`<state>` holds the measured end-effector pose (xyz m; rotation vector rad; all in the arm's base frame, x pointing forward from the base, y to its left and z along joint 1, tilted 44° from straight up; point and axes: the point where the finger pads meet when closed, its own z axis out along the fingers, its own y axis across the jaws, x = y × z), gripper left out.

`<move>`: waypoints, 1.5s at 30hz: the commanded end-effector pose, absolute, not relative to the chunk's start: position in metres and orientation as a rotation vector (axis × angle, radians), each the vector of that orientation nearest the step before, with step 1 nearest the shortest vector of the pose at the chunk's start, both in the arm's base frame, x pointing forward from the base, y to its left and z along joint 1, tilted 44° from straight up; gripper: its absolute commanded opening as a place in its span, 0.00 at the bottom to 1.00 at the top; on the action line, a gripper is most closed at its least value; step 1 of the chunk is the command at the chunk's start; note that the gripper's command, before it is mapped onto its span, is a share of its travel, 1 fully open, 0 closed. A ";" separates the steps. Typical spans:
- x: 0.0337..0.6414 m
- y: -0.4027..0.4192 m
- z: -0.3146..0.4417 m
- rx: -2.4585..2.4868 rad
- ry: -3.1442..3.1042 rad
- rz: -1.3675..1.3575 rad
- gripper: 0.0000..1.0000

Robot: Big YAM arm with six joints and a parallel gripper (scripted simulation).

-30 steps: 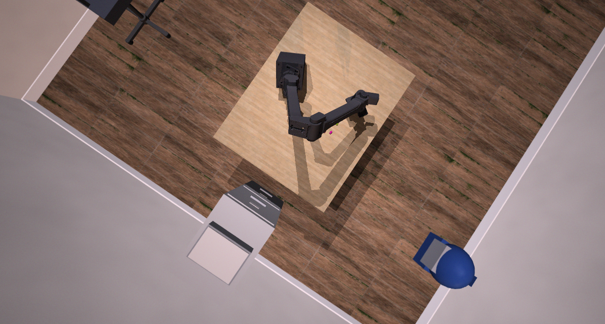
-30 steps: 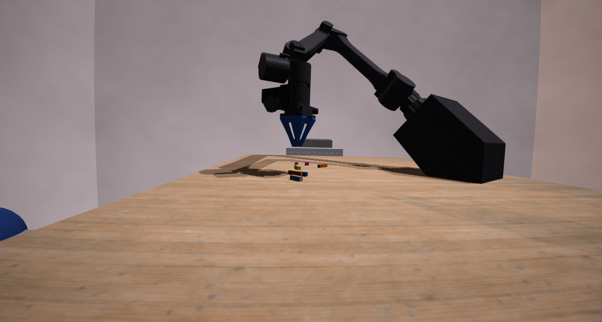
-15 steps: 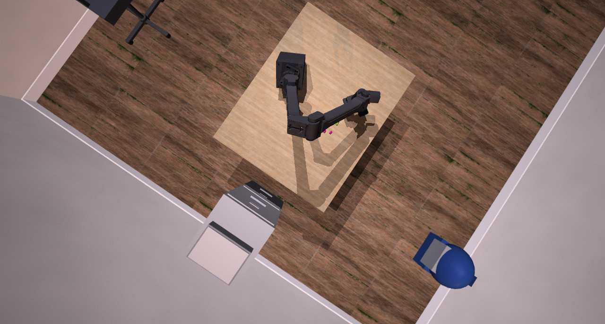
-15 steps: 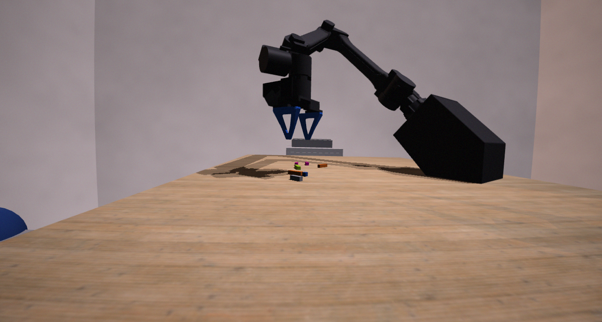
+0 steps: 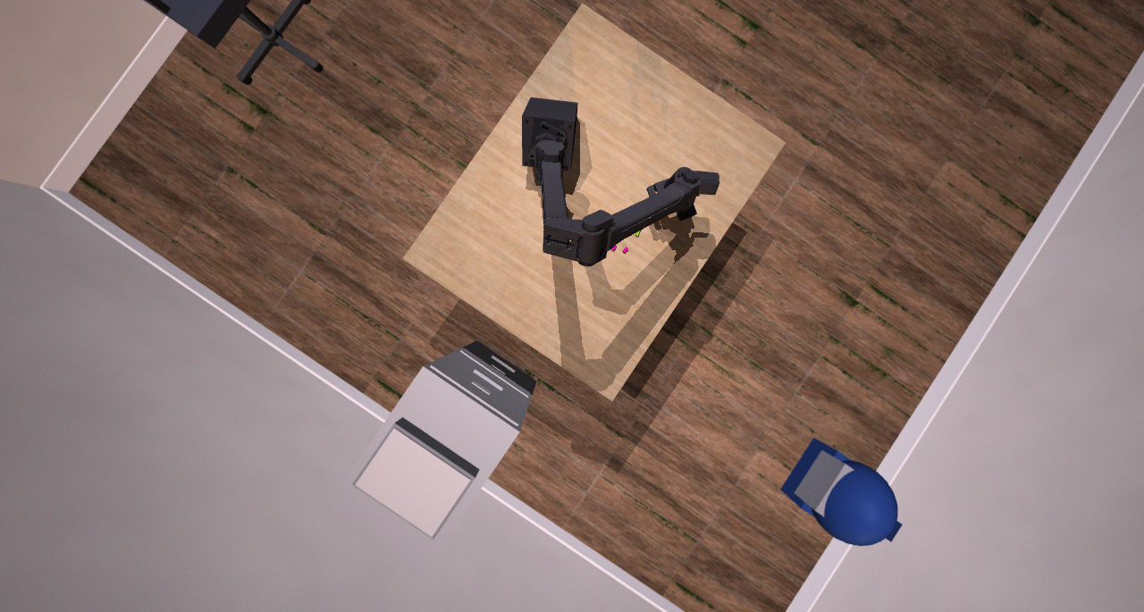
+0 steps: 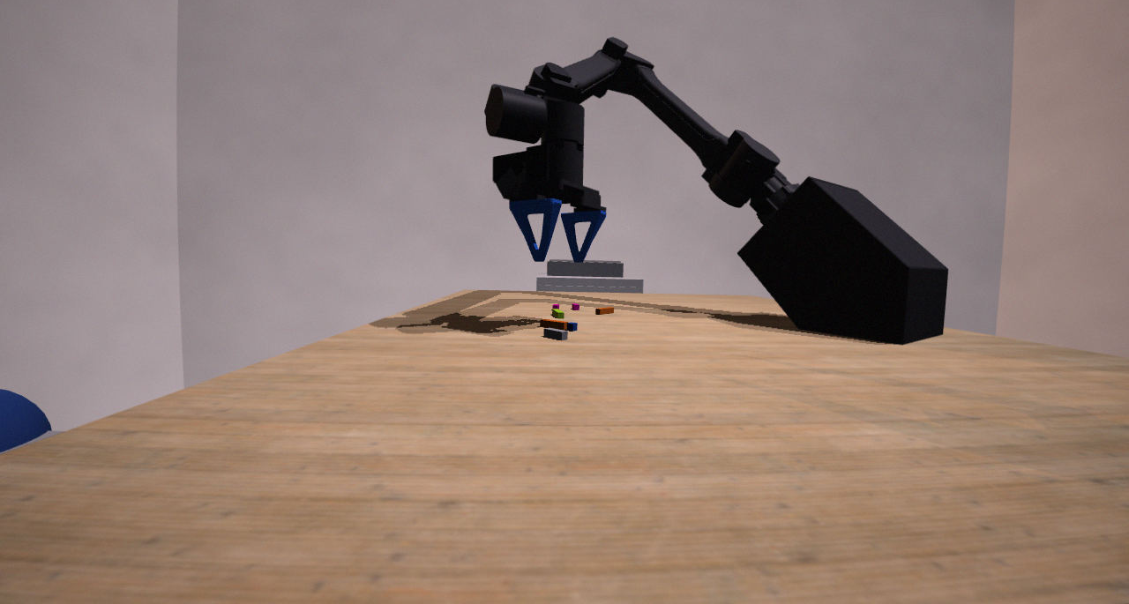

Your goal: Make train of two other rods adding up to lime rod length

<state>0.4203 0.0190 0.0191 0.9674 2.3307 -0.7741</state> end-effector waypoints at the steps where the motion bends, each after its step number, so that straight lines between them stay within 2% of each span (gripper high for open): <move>1: 0.438 0.039 0.034 0.944 2.307 -0.718 1.00; 29: 0.413 0.103 0.111 0.963 2.301 -0.692 1.00; 45: 0.414 0.101 0.106 0.968 2.307 -0.714 1.00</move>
